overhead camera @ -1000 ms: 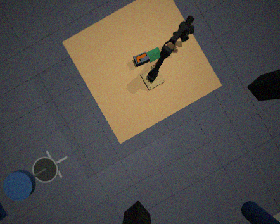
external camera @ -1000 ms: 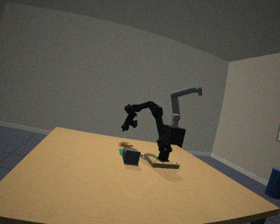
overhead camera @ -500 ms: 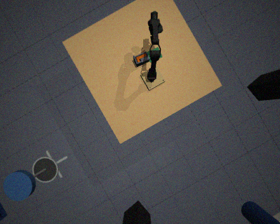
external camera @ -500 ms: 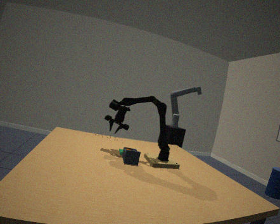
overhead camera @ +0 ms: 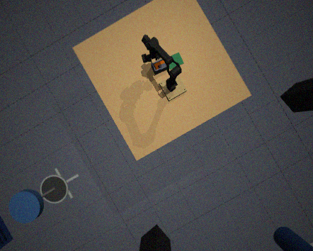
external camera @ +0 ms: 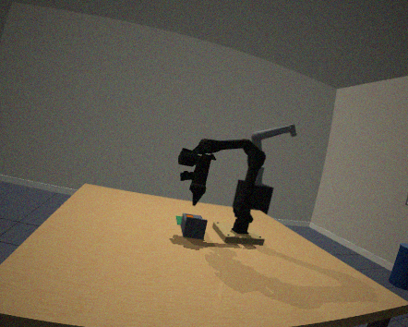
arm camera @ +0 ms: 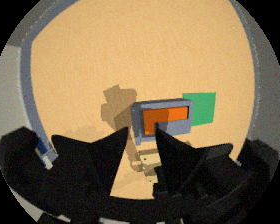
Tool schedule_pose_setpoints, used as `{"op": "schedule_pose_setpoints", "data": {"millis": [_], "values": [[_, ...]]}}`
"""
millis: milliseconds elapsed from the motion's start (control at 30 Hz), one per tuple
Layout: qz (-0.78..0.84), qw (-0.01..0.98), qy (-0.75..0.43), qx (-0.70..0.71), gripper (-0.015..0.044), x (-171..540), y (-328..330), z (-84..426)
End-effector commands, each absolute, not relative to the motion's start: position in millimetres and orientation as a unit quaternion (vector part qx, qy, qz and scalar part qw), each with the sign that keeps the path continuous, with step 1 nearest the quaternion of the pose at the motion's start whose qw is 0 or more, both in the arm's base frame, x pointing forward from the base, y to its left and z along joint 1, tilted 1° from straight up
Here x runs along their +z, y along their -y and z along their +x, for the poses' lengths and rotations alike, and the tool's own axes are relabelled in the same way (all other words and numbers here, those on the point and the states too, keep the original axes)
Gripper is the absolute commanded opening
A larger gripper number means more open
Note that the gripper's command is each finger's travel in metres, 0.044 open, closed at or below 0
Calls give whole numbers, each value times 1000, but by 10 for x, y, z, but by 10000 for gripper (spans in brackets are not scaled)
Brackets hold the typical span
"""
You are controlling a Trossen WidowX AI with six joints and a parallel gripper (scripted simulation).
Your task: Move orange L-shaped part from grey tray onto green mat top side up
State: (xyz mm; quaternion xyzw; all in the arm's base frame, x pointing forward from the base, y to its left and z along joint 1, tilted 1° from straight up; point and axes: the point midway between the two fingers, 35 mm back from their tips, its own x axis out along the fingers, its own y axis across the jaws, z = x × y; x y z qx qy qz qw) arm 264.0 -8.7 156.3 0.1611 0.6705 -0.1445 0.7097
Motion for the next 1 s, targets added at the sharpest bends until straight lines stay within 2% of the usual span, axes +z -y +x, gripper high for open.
{"op": "schedule_pose_setpoints", "data": {"millis": [0,200,467,967], "values": [[104,712,-689,-90,180,1569,-68,2496],[104,712,-688,-90,180,1509,-69,2507],[105,712,-689,-90,180,846,-80,2524],[105,712,-689,-90,180,690,-83,2533]]}}
